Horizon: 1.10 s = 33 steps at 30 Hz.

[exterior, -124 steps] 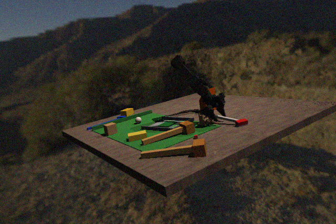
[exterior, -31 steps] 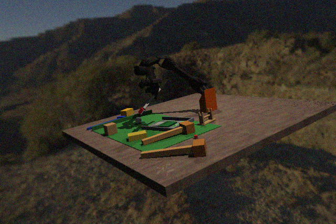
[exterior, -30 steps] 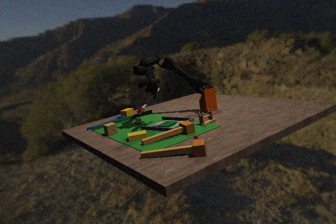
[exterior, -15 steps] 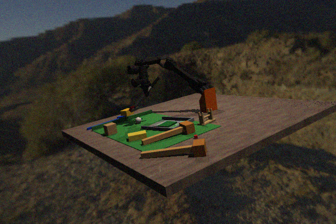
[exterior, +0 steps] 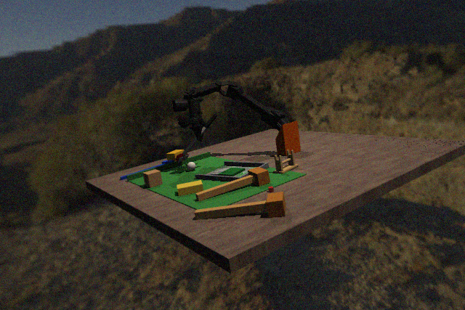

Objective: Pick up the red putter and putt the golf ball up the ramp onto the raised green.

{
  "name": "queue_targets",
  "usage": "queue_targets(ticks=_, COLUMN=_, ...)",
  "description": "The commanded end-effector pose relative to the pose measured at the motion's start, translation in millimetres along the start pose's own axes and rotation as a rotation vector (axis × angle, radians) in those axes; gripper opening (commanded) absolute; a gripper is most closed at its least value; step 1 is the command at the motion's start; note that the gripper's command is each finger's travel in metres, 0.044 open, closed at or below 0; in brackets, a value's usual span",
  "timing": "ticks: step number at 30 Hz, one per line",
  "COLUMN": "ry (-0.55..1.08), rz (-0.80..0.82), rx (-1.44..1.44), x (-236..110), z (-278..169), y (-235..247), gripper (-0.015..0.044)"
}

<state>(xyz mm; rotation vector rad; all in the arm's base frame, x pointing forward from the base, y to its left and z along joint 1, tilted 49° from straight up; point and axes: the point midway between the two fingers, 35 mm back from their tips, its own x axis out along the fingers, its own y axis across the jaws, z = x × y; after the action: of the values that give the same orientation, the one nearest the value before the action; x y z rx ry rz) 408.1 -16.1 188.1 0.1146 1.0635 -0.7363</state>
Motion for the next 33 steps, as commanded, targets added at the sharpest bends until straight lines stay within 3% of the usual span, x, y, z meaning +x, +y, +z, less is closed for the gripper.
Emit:
queue_targets(ticks=1, ry=-0.002, rz=0.012, rx=-0.012, x=2, z=3, y=0, gripper=0.0000)
queue_targets(ticks=33, ry=-0.003, rz=0.003, rx=-0.006, x=22, z=25, y=-18, gripper=0.0000)
